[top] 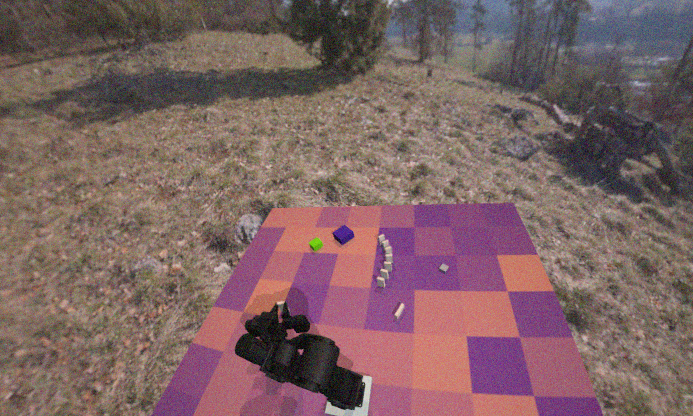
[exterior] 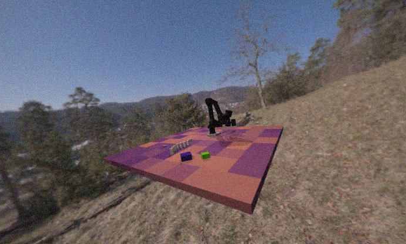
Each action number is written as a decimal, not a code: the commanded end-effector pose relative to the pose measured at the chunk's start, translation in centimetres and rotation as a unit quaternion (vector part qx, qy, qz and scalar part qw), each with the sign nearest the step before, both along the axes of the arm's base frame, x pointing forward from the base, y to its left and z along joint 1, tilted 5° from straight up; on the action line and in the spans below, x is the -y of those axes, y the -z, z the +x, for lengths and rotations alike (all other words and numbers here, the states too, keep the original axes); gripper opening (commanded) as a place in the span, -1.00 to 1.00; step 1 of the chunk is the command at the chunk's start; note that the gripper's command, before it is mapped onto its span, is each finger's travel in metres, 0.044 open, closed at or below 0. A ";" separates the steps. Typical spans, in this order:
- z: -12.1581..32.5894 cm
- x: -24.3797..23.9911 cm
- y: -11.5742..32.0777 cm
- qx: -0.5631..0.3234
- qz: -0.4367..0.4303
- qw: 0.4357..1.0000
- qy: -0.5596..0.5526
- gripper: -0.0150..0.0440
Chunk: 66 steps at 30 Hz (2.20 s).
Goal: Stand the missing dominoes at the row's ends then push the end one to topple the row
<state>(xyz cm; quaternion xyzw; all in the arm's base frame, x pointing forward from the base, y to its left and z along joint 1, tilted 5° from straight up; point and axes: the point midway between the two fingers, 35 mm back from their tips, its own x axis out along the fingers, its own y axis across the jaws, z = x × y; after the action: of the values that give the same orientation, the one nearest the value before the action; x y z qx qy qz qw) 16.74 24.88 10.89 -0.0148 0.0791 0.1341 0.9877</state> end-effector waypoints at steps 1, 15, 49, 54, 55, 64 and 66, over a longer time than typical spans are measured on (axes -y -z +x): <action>0.0 -0.1 0.7 0.002 -0.002 1.000 0.001 -0.13; 0.1 -0.4 3.7 0.002 -0.005 1.000 0.001 -0.13; -0.1 1.1 9.6 0.003 -0.012 1.000 0.000 -0.13; -0.1 1.1 9.6 0.003 -0.012 1.000 0.000 -0.13; -0.1 1.1 9.6 0.003 -0.012 1.000 0.000 -0.13; -0.1 1.1 9.6 0.003 -0.012 1.000 0.000 0.49; -0.1 1.1 9.6 0.003 -0.012 1.000 0.000 0.67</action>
<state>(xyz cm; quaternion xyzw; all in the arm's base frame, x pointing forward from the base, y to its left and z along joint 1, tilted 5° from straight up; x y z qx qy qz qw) 16.63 23.87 1.24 -0.0254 0.0787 0.1348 0.9874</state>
